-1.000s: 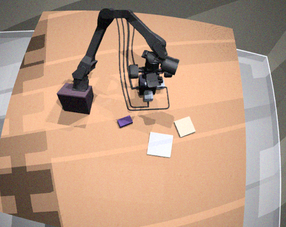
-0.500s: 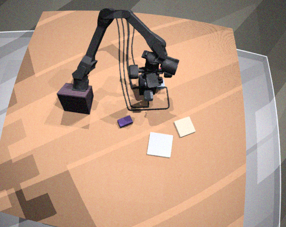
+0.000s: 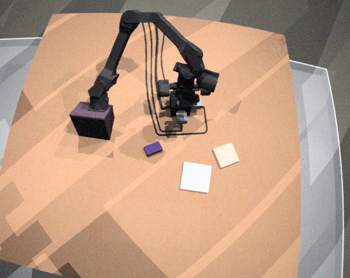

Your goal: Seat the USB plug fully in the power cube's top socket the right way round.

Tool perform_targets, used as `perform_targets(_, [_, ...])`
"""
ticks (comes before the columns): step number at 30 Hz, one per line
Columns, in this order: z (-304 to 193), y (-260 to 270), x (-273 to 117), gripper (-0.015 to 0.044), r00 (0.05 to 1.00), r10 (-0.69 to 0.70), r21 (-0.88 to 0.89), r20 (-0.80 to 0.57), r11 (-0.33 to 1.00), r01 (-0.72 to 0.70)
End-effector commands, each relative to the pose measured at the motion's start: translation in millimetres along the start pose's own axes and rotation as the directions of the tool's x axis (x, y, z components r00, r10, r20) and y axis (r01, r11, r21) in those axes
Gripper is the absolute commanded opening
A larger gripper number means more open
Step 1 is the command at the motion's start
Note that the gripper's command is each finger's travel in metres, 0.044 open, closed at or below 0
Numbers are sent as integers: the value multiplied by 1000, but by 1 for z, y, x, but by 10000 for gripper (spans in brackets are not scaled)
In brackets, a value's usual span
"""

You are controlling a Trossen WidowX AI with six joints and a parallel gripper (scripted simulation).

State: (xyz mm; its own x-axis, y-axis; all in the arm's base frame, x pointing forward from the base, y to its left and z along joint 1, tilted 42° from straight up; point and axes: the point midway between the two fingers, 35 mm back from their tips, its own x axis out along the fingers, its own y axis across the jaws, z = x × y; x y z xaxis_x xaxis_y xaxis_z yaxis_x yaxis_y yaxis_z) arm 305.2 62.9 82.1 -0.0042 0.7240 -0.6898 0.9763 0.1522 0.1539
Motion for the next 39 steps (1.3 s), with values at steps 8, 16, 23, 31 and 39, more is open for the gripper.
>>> perform_targets(8, [-1, 0, 3, 0, 1000, -1, 5, -6, 1000, 1])
perform_targets(16, [-1, 0, 4, 0, 1000, -1, 5, -6, 1000, 1])
perform_targets(23, [-1, 0, 4, 0, 1000, -1, 5, -6, 1000, 1])
perform_targets(31, [-1, 0, 5, 0, 1000, 0, 5, -6, 1000, 1])
perform_targets(39, [0, 0, 6, 0, 1000, 0, 5, -6, 1000, 1])
